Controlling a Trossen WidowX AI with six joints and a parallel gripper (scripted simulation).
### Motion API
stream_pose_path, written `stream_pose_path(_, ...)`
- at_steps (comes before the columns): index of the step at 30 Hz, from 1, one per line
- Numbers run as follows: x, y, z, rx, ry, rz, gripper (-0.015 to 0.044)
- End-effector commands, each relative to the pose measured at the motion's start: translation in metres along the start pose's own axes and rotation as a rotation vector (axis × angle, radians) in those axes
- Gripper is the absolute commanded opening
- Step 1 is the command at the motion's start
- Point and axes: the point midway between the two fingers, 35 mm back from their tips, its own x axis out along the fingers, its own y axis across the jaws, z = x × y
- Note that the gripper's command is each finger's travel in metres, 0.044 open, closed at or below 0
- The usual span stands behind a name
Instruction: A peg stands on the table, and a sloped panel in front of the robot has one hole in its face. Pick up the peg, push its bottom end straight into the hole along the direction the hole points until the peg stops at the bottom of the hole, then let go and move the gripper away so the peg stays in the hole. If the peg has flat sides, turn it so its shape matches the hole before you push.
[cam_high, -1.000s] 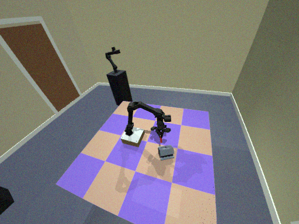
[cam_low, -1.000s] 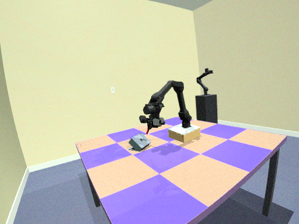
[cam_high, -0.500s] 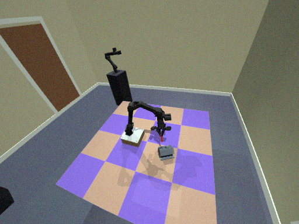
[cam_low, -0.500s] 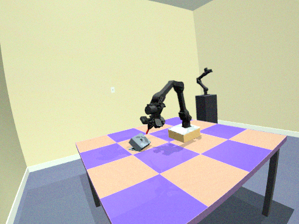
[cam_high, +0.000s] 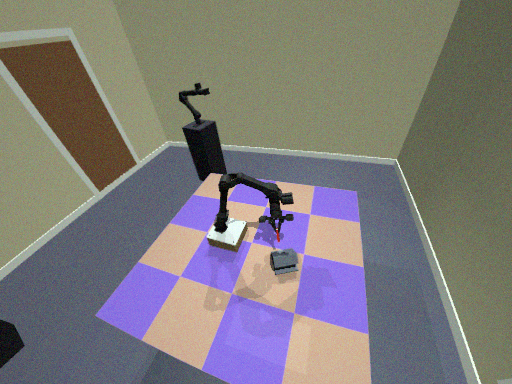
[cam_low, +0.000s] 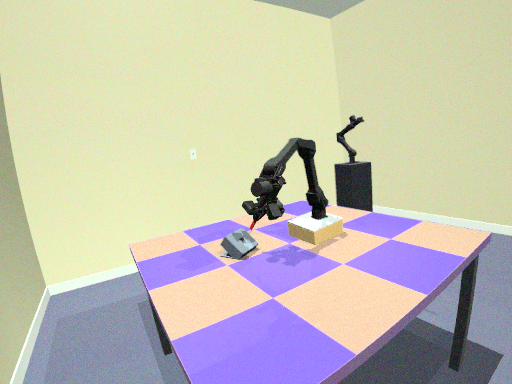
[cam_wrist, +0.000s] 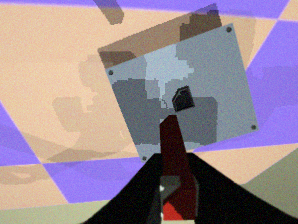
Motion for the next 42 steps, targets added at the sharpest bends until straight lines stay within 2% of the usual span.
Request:
stream_pose_path(1,-0.001,-0.002,0.000,-0.026,0.011,-0.008,0.0000)
stream_pose_path(42,0.034,-0.011,0.006,-0.295,0.068,-0.057,0.0000)
